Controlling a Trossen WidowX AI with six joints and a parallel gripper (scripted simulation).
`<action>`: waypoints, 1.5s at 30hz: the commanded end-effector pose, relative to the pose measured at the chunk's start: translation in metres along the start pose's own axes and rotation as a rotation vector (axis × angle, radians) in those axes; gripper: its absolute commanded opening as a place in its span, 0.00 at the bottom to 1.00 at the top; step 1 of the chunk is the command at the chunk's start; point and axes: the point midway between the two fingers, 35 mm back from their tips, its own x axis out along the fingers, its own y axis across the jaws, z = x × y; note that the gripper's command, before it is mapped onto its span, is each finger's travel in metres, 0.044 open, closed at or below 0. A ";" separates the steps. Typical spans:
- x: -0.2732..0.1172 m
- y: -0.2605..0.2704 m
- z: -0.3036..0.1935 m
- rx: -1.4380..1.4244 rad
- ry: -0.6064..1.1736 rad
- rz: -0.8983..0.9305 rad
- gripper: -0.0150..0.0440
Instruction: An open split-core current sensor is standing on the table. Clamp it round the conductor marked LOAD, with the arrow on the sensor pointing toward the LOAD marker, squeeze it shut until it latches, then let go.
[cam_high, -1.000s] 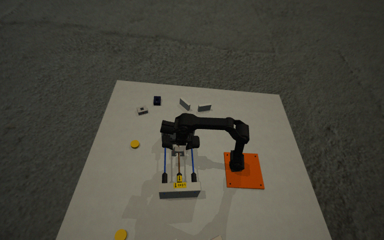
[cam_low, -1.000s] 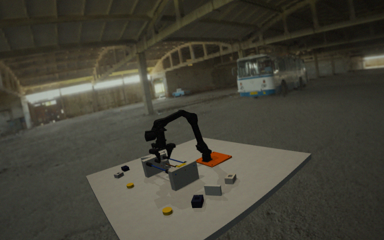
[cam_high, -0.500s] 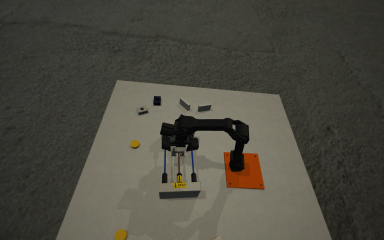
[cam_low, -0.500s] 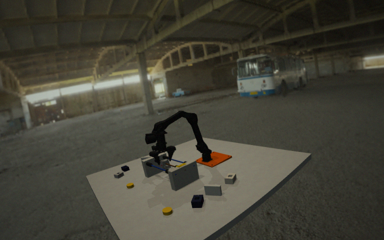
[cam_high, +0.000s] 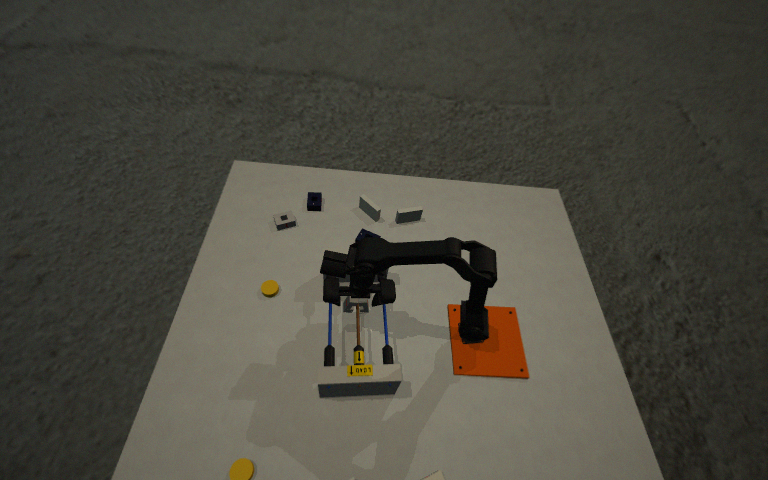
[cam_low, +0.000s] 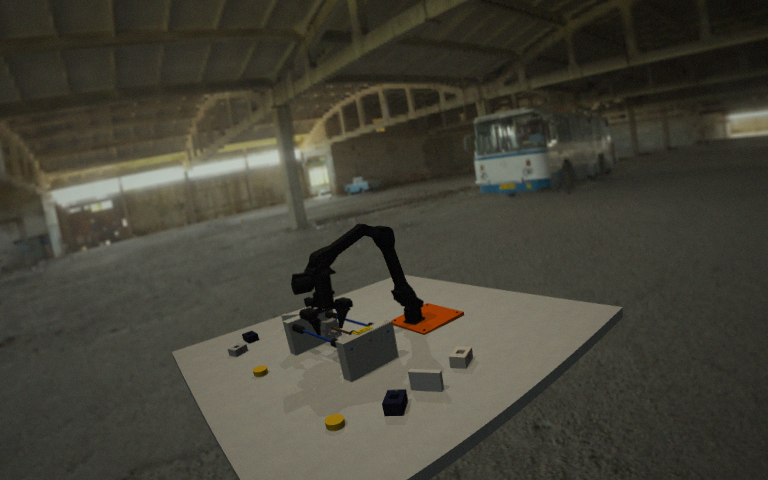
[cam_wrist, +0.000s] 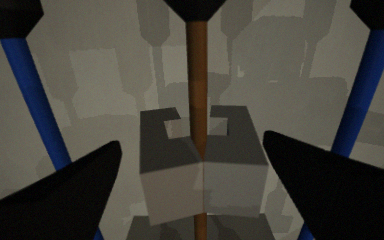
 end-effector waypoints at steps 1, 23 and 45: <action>0.008 -0.002 0.001 0.005 -0.005 -0.006 1.00; 0.012 0.000 0.000 0.000 0.000 -0.001 0.73; 0.012 0.000 0.000 0.000 0.000 -0.001 0.25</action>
